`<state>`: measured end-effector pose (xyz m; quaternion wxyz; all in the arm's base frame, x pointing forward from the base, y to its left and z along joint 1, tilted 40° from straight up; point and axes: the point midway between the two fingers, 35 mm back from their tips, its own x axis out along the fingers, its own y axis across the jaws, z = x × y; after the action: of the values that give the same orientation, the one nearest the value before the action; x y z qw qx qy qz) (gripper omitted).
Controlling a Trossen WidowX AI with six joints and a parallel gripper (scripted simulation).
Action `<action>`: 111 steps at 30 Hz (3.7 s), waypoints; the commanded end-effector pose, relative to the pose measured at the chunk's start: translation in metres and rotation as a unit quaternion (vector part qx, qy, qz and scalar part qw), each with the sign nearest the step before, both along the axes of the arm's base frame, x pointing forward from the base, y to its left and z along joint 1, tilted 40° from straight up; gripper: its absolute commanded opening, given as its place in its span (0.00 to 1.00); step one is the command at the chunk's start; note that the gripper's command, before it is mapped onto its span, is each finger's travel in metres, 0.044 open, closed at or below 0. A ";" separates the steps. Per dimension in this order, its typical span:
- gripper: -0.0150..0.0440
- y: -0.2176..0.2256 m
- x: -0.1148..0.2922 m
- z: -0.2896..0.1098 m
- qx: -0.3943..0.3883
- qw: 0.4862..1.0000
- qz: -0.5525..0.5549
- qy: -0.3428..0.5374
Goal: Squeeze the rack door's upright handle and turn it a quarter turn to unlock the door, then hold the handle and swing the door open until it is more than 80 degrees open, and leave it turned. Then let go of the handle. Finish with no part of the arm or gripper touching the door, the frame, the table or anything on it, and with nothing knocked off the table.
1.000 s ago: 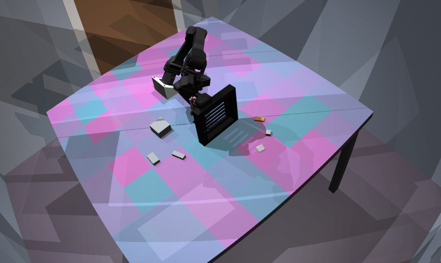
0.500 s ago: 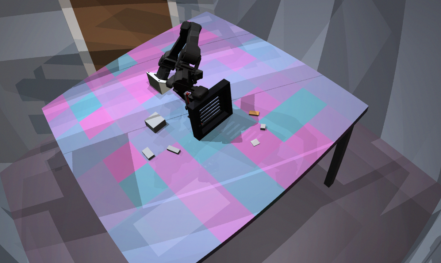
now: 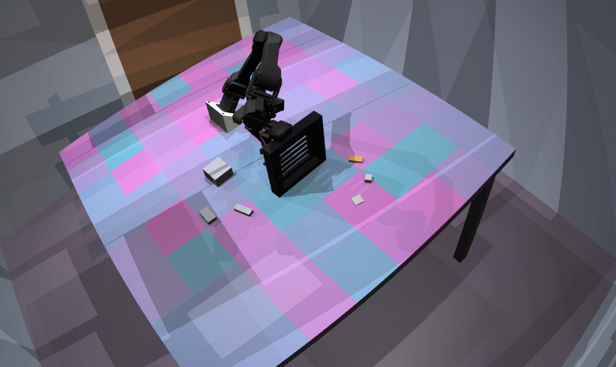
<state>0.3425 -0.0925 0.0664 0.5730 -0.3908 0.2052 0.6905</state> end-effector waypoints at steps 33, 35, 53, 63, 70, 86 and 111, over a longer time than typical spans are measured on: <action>0.28 0.012 -0.037 0.010 -0.009 0.949 -0.243 0.201; 0.28 0.013 -0.041 0.011 -0.010 0.943 -0.256 0.212; 0.28 0.035 -0.074 0.031 -0.015 0.876 -0.371 0.307; 0.28 0.050 -0.086 0.044 -0.018 0.832 -0.427 0.354; 0.28 0.062 -0.093 0.053 -0.020 0.797 -0.464 0.385; 0.28 0.087 -0.101 0.075 -0.024 0.717 -0.536 0.445; 0.28 0.126 -0.099 0.107 -0.029 0.579 -0.627 0.521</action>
<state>0.2418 0.0272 0.1687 0.6530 0.2241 0.6762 0.2570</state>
